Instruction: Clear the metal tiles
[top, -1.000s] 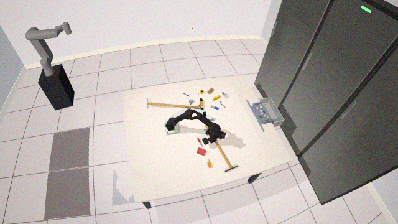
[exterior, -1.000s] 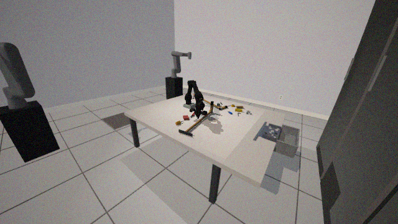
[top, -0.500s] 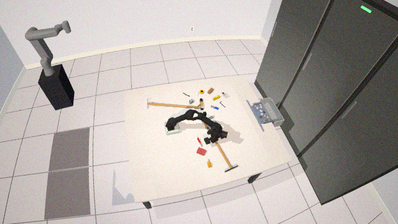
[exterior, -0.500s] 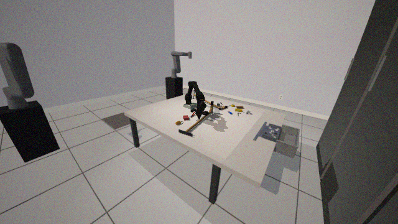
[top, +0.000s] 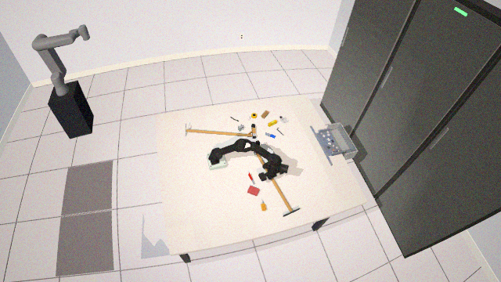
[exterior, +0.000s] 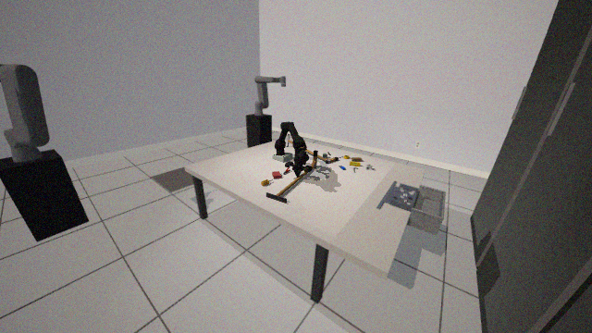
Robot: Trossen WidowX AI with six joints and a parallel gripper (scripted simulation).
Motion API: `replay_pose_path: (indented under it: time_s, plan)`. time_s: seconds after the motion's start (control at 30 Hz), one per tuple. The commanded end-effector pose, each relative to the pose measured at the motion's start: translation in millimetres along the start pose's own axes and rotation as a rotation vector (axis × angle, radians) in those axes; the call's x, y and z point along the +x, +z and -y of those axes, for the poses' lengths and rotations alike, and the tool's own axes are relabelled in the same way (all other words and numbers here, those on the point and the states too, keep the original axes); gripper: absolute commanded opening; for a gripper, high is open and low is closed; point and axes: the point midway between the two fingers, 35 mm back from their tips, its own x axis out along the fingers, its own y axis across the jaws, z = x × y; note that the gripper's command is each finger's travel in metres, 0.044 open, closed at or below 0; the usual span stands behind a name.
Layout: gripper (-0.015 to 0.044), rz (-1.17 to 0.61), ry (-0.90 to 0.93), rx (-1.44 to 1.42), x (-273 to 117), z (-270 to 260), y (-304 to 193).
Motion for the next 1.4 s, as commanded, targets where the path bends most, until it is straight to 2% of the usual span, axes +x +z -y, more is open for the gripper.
replay_pose_path:
  time_s: [0.0,1.37]
  plan:
    - [0.0,0.0,0.0,0.002,1.0,4.8,0.0]
    - [0.0,0.0,-0.003,0.002,1.0,46.2,1.4]
